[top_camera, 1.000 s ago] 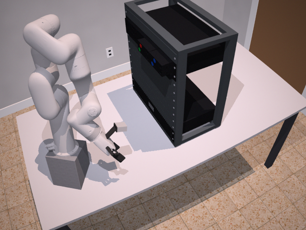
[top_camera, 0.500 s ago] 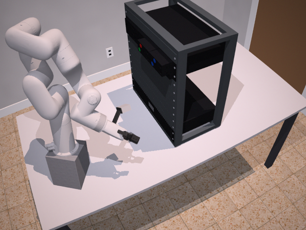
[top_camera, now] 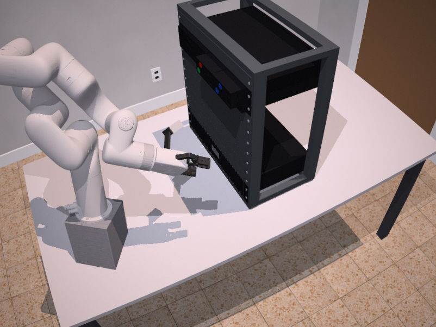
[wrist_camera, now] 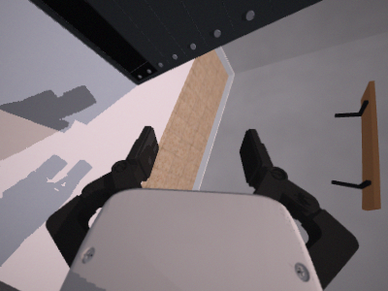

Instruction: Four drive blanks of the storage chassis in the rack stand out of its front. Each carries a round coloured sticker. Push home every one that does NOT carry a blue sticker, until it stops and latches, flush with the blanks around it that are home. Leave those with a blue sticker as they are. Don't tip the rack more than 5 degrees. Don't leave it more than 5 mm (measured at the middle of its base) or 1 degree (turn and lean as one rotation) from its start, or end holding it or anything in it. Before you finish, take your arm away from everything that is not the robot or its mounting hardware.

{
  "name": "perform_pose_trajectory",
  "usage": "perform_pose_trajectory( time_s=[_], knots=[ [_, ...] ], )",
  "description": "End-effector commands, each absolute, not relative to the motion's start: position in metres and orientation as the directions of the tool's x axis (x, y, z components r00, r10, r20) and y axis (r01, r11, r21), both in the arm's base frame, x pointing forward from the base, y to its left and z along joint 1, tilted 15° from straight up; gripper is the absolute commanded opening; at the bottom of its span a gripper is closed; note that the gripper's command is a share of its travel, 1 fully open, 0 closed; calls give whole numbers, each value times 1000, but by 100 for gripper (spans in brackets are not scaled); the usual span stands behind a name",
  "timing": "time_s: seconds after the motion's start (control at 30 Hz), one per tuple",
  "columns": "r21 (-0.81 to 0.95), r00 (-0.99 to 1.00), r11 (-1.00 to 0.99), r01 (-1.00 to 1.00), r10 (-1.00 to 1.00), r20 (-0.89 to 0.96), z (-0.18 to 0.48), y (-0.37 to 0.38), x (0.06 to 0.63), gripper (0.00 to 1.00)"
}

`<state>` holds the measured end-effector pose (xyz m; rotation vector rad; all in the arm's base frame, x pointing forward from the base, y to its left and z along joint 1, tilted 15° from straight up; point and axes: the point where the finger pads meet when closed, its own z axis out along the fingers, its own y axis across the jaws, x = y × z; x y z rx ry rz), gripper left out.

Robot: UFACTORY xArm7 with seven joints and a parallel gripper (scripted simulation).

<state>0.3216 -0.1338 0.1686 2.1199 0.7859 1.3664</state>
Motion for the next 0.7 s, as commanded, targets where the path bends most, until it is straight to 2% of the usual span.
perform_pose_trajectory(
  time_s=[0.0,0.67],
  knots=[
    [769,217,-615,174,786,579,213,-127,326,100],
    [939,-23,-343,-14,939,343,312,-110,330,100]
  ],
)
